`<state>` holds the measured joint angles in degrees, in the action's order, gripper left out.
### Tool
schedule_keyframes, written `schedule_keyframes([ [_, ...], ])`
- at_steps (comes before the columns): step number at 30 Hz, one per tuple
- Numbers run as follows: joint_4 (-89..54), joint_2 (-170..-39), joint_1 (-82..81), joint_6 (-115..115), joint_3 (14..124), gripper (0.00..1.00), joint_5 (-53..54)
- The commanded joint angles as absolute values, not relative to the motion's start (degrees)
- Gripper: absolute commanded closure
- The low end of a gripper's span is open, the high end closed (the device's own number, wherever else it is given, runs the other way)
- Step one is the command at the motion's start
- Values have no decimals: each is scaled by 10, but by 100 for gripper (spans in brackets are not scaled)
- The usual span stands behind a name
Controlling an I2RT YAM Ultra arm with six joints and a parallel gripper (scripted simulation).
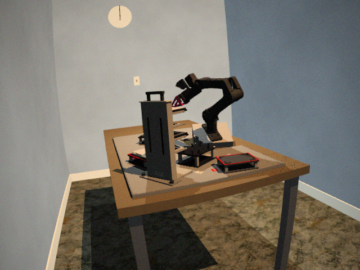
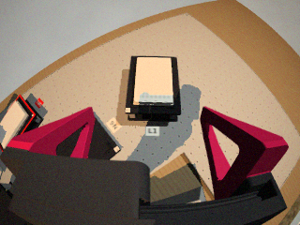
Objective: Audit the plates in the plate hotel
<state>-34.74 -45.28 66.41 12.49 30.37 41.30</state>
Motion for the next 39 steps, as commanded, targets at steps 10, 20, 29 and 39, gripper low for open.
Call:
schedule_keyframes([
  [10, -212, -523, 586, 32, 325, 0, 345],
  [20, -140, -614, 534, -3, 355, 0, 305],
  [29, -247, -665, 534, 38, 427, 0, 299],
  [39, -383, -734, 523, 84, 529, 0, 285],
])
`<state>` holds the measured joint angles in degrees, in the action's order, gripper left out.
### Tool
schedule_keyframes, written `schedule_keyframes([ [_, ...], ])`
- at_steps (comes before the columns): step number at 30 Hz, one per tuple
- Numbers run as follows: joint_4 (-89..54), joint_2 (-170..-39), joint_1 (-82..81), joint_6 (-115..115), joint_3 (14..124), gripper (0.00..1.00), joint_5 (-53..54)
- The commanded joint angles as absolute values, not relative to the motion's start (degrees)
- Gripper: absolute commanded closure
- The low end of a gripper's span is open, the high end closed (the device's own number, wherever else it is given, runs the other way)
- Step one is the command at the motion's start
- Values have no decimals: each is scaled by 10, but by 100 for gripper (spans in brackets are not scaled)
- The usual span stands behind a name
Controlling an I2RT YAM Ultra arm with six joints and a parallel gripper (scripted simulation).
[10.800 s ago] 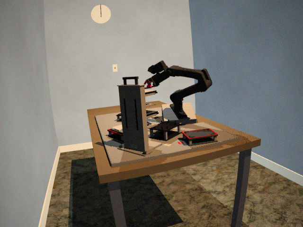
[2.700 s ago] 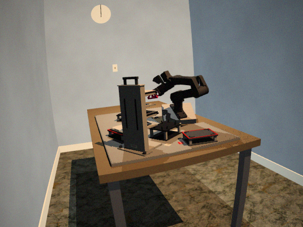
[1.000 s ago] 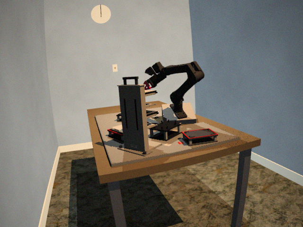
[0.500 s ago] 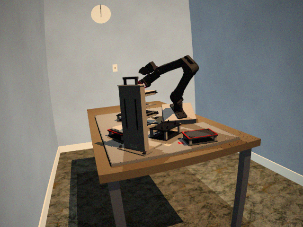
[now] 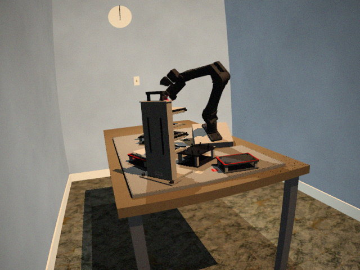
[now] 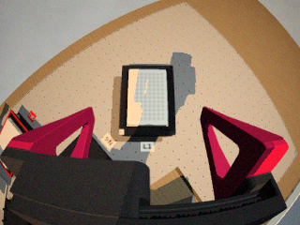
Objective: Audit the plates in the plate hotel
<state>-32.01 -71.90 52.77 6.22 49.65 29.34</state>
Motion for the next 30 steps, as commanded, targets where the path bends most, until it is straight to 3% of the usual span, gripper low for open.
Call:
schedule_keyframes([
  [1, -383, -734, 523, 84, 529, 0, 285],
  [30, -704, -947, 490, 167, 808, 0, 220],
])
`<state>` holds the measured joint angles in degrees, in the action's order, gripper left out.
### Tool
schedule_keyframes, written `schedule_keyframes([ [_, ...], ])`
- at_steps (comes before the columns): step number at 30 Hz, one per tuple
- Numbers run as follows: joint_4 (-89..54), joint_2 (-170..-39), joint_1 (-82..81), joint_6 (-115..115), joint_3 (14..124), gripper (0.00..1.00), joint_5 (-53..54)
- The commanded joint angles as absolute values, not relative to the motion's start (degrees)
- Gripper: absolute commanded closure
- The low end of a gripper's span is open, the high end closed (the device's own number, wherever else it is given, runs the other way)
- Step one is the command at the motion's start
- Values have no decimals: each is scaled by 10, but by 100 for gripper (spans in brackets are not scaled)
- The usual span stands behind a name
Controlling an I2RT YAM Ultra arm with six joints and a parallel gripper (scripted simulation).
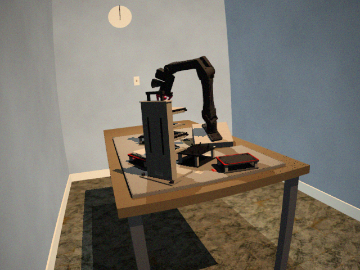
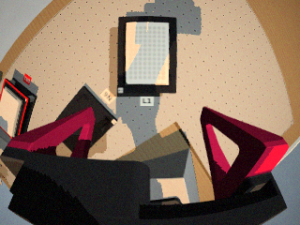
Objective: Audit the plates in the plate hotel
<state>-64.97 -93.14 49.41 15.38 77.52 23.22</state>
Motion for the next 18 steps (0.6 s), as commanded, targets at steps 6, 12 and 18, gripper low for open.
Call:
schedule_keyframes([
  [6, -750, -981, 484, 175, 851, 0, 209],
  [12, -819, -1034, 475, 186, 917, 0, 191],
  [18, -886, -1087, 467, 194, 983, 0, 174],
])
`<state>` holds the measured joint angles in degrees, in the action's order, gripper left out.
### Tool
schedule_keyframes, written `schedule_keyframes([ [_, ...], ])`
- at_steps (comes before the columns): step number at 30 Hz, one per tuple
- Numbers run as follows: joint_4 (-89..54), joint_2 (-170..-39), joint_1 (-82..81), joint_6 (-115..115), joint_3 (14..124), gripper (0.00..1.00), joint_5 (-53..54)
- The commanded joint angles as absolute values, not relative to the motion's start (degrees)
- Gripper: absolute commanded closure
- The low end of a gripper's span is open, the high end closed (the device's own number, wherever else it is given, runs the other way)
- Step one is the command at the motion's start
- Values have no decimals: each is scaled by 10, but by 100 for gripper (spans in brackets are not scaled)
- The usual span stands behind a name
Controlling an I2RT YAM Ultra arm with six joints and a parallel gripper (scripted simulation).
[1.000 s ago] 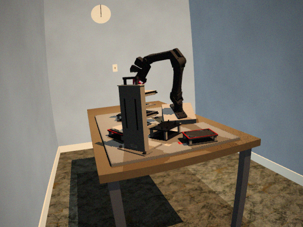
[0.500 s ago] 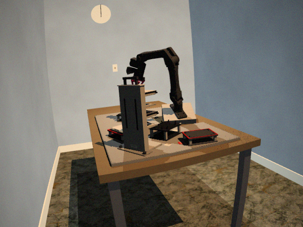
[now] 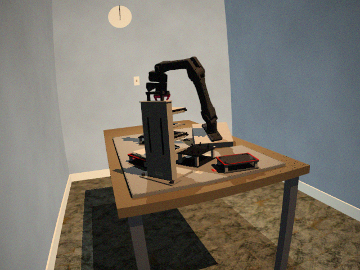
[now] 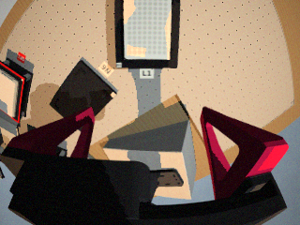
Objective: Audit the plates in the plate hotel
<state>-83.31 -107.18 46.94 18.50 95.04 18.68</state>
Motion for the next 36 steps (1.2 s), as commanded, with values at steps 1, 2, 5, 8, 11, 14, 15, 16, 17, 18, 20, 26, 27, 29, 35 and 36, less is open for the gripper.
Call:
schedule_keyframes([
  [1, -894, -1096, 464, 196, 995, 0, 171],
  [2, -895, -1106, 462, 197, 1006, 0, 168],
  [5, -895, -1114, 461, 198, 1015, 0, 165],
  [8, -896, -1137, 456, 186, 1044, 0, 166],
  [11, -896, -1159, 451, 181, 1073, 0, 171],
  [14, -895, -1182, 449, 177, 1105, 0, 174],
  [15, -900, -1159, 450, 172, 1070, 0, 172],
  [16, -900, -1165, 449, 170, 1078, 0, 173],
  [17, -900, -1171, 448, 169, 1086, 0, 173],
  [18, -900, -1176, 446, 167, 1094, 0, 174],
  [20, -900, -1188, 444, 163, 1110, 0, 174],
  [26, -900, -1211, 439, 156, 1143, 0, 176],
  [27, -900, -1217, 438, 154, 1152, 0, 176],
  [29, -900, -1229, 436, 150, 1169, 0, 177],
  [35, -900, -1263, 430, 140, 1220, 0, 179],
  [36, -900, -1263, 430, 140, 1220, 0, 179],
])
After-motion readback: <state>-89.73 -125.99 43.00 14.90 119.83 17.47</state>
